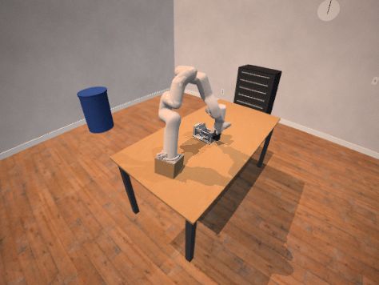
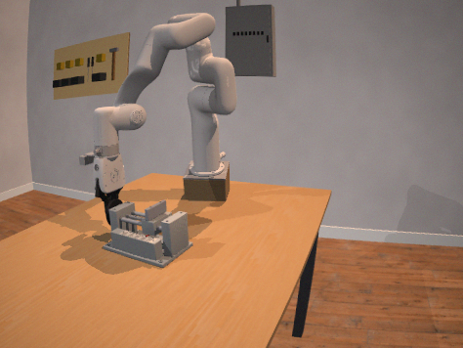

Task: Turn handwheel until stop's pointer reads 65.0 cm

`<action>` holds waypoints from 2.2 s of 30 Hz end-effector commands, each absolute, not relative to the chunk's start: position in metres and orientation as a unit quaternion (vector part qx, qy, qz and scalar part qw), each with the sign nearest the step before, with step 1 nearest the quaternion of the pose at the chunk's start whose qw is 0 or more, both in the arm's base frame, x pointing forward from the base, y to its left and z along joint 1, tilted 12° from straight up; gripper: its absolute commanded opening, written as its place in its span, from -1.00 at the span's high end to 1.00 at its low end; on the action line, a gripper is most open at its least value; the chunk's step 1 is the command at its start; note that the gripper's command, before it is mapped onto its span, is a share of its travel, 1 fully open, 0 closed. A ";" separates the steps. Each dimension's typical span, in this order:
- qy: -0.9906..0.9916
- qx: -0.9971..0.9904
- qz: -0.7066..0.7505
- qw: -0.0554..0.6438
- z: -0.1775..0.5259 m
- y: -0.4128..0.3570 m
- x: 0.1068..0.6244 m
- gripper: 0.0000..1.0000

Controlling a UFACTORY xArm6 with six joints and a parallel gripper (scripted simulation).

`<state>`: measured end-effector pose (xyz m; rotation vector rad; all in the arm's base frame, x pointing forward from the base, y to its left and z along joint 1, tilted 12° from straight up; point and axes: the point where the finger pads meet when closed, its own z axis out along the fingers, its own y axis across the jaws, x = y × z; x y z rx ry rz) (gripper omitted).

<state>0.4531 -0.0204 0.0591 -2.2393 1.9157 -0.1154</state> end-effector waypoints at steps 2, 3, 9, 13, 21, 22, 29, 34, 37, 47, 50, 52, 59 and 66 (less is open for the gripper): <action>0.647 -0.756 -0.039 0.096 0.060 -0.021 0.453 0.88; 0.647 -0.756 -0.039 0.096 0.060 -0.021 0.453 0.88; 0.647 -0.756 -0.039 0.096 0.060 -0.021 0.453 -0.13; 0.647 -0.756 -0.039 0.096 0.060 -0.021 0.453 -0.13; 0.647 -0.756 -0.039 0.096 0.060 -0.021 0.453 -0.13; 0.647 -0.756 -0.039 0.096 0.060 -0.021 0.453 -0.13; 0.647 -0.756 -0.039 0.096 0.060 -0.021 0.453 -0.13; 0.647 -0.756 -0.039 0.096 0.060 -0.021 0.453 -0.13; 0.647 -0.756 -0.039 0.096 0.062 -0.021 0.453 -0.13; 0.647 -0.756 -0.039 0.096 0.134 -0.028 0.440 -0.13; 0.647 -0.756 -0.039 0.096 0.155 -0.030 0.435 -0.13; 0.647 -0.756 -0.039 0.096 0.158 -0.030 0.435 -0.13; 0.647 -0.756 -0.039 0.096 0.158 -0.030 0.435 -0.13; 0.647 -0.756 -0.039 0.096 0.158 -0.030 0.435 -0.13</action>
